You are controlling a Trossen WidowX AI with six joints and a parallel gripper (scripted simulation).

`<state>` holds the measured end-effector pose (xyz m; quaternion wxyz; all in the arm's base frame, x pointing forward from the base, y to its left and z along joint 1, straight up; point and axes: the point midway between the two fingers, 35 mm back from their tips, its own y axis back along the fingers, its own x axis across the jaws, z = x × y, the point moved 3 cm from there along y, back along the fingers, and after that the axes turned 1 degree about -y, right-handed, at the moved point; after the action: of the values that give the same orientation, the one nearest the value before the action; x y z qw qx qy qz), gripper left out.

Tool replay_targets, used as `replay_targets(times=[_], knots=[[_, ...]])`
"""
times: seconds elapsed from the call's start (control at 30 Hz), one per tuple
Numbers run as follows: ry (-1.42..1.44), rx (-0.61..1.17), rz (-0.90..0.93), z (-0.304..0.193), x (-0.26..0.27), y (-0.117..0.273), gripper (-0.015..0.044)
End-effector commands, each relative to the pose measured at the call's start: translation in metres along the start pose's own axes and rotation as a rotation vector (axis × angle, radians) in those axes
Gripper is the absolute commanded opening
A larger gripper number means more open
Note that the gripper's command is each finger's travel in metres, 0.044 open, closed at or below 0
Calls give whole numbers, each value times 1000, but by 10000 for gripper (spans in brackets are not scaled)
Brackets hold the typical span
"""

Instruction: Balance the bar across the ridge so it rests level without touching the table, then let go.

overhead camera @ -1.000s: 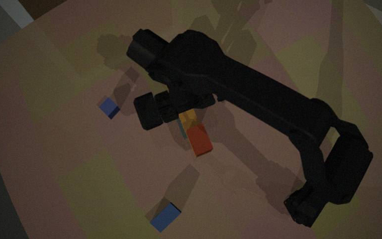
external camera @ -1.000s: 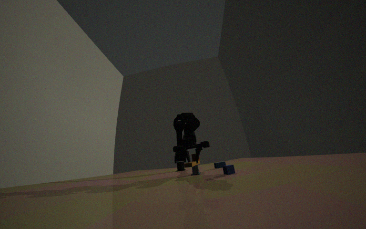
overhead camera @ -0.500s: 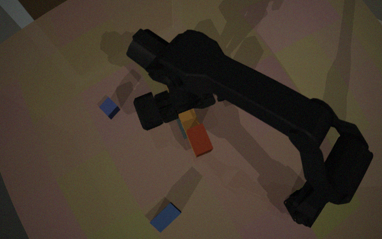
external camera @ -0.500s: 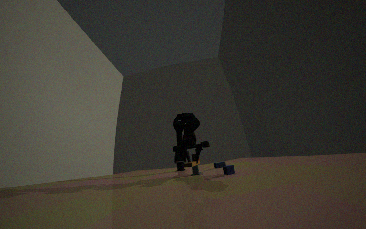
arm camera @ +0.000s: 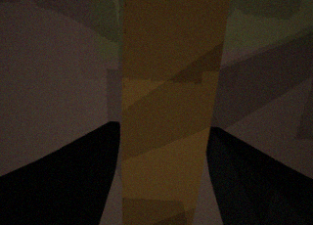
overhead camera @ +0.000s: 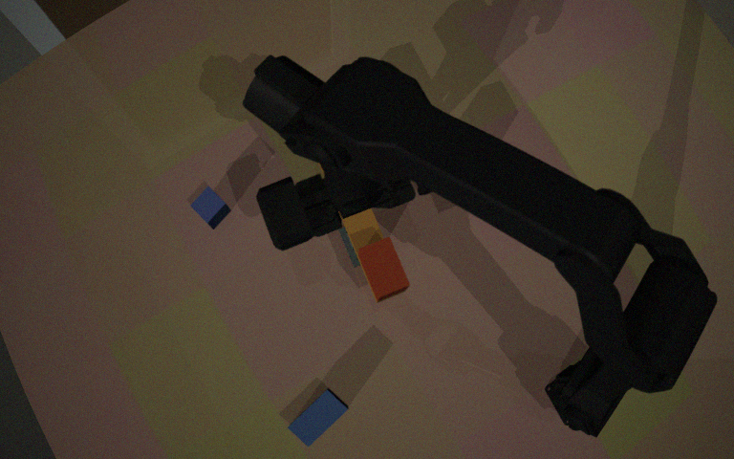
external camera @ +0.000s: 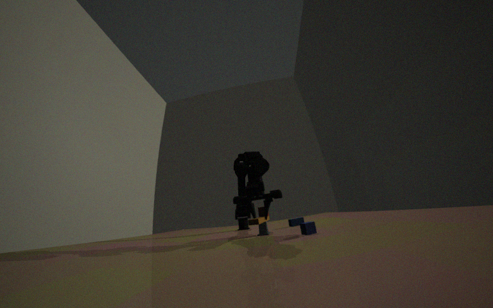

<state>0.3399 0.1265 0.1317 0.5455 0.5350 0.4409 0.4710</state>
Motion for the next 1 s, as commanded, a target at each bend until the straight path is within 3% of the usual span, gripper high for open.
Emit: replay_targets(times=[0.0,0.33,0.47,0.73,0.97], knots=[[0,0,0,0,0,0,185],[0,0,0,0,0,0,440],[0,0,0,1,1,7,440],[0,0,0,2,1,93,440],[0,0,0,0,0,100,440]])
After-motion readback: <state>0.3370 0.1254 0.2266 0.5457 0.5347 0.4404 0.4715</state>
